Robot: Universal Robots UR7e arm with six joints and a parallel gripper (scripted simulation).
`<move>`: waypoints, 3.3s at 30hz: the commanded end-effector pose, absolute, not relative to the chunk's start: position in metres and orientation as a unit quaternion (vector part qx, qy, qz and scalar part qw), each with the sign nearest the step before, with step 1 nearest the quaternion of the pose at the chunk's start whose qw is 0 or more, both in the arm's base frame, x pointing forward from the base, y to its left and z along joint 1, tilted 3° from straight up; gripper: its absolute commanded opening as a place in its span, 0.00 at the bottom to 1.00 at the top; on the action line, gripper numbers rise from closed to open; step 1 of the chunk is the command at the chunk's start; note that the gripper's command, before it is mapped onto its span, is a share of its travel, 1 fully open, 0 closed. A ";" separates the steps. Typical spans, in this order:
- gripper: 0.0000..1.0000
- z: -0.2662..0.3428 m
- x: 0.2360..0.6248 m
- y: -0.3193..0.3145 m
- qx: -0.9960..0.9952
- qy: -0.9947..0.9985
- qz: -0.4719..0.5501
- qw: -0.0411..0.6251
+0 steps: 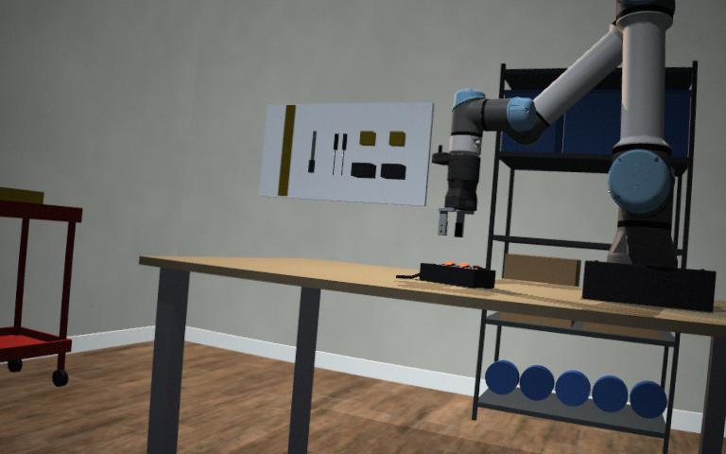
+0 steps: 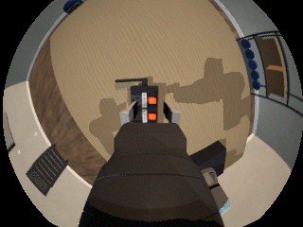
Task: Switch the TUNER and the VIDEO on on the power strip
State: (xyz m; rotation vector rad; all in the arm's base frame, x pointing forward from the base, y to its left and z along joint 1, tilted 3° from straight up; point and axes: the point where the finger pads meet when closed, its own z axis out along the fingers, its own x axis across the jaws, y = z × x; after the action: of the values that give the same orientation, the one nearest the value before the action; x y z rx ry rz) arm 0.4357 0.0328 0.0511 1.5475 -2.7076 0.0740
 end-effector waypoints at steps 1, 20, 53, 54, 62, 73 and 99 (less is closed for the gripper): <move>1.00 0.086 0.437 0.035 0.497 -0.868 0.025 0.010; 1.00 0.125 0.437 0.037 0.496 -0.868 0.024 0.011; 1.00 0.124 0.437 0.037 0.496 -0.868 0.024 0.011; 1.00 0.124 0.437 0.037 0.496 -0.868 0.024 0.011; 1.00 0.124 0.437 0.037 0.496 -0.868 0.024 0.011; 1.00 0.124 0.437 0.037 0.496 -0.868 0.024 0.011; 1.00 0.124 0.437 0.037 0.496 -0.868 0.024 0.011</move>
State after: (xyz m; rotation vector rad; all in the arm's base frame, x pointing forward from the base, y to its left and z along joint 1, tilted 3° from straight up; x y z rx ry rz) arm 0.4350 0.0362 0.1223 1.5457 -2.7057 0.0703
